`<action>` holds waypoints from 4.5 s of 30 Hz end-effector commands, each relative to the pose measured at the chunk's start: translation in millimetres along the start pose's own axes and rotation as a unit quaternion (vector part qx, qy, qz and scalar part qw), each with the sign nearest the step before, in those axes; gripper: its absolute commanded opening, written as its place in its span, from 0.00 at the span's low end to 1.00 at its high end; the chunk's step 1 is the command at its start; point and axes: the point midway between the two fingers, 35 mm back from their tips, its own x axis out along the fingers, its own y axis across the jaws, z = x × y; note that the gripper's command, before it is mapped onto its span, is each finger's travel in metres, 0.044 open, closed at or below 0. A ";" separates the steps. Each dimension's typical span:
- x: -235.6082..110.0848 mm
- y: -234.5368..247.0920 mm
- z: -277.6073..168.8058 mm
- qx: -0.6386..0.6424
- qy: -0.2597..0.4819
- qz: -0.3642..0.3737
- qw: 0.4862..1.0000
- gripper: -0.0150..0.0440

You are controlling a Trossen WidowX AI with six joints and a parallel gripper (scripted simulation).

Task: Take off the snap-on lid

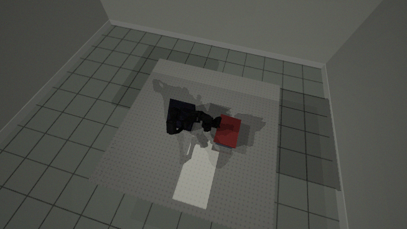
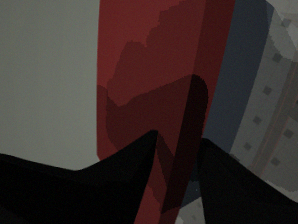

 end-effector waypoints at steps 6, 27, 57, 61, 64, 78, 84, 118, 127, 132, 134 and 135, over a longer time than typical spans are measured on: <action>-3.0 3.8 -0.2 0.002 0.000 0.004 1.000 0.25; -3.8 5.5 -0.5 0.000 0.000 0.003 1.000 0.25; -2.0 7.1 -0.4 0.000 0.000 0.003 1.000 0.25; -1.8 7.3 -0.4 0.000 0.000 0.003 1.000 0.25; -1.5 7.5 -0.4 0.000 0.000 0.003 1.000 0.25; -0.7 8.3 -0.4 0.000 0.000 0.003 1.000 0.25; -0.3 8.6 -0.4 0.000 0.000 0.003 1.000 0.25; -0.1 11.4 0.2 0.000 0.001 0.003 1.000 0.25; -7.0 20.9 0.1 0.000 0.001 0.003 1.000 0.25; -10.4 26.7 0.1 0.000 0.001 0.003 1.000 0.25; -11.6 29.0 0.1 0.000 0.001 0.003 1.000 0.25; -12.3 30.2 0.1 0.000 0.001 0.003 1.000 0.25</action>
